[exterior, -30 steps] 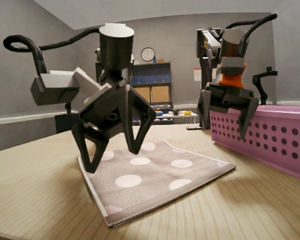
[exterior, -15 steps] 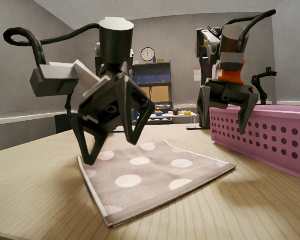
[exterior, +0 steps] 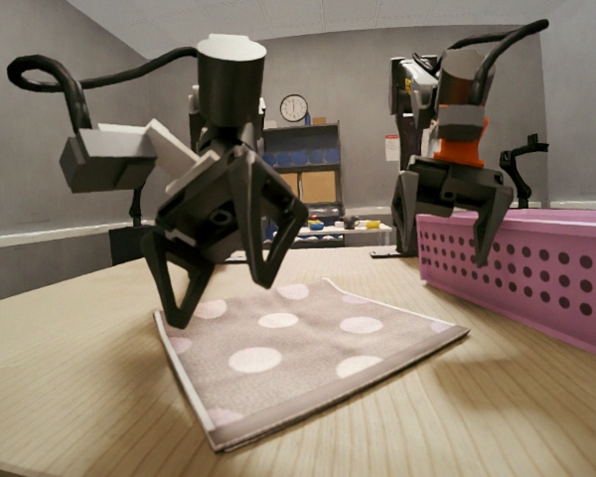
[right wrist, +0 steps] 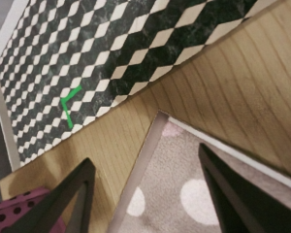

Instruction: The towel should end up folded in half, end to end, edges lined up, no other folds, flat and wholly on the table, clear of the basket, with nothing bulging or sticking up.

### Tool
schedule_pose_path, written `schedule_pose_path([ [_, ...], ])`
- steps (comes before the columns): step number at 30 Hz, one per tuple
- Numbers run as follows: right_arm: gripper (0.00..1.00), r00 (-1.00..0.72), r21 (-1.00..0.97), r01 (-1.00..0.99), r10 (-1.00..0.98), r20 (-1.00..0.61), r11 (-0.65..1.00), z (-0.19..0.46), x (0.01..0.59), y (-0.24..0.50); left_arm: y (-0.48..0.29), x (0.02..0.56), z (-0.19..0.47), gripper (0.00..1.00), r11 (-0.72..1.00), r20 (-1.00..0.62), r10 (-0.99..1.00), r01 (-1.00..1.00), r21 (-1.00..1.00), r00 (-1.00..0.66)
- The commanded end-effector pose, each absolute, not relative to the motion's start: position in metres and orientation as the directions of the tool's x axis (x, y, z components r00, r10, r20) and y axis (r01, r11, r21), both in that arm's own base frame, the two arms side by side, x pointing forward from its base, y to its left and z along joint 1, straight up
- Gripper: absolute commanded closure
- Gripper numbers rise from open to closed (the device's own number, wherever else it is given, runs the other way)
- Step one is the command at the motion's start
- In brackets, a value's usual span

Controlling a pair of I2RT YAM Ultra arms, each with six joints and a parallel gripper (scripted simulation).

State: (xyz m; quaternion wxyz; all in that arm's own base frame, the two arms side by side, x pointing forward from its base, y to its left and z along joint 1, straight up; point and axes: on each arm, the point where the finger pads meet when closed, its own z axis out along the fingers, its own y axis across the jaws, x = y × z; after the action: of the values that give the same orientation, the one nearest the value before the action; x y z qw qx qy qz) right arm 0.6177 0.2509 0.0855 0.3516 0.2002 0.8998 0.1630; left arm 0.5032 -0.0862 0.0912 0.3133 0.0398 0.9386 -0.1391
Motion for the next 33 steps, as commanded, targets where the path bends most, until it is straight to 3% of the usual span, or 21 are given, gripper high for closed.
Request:
schedule_pose_path([
  [1,0.16,-0.63,0.466,0.228,0.495,-0.599,0.855,0.121,0.622,0.255,-0.082,0.499,0.1,0.22,0.957,-0.605,-0.006,0.172,-0.236,-0.796],
  [33,0.16,-0.634,0.458,0.219,0.482,-0.605,0.862,0.121,0.622,0.254,-0.08,0.504,0.104,0.22,0.958,-0.621,-0.01,0.17,-0.231,-0.784],
])
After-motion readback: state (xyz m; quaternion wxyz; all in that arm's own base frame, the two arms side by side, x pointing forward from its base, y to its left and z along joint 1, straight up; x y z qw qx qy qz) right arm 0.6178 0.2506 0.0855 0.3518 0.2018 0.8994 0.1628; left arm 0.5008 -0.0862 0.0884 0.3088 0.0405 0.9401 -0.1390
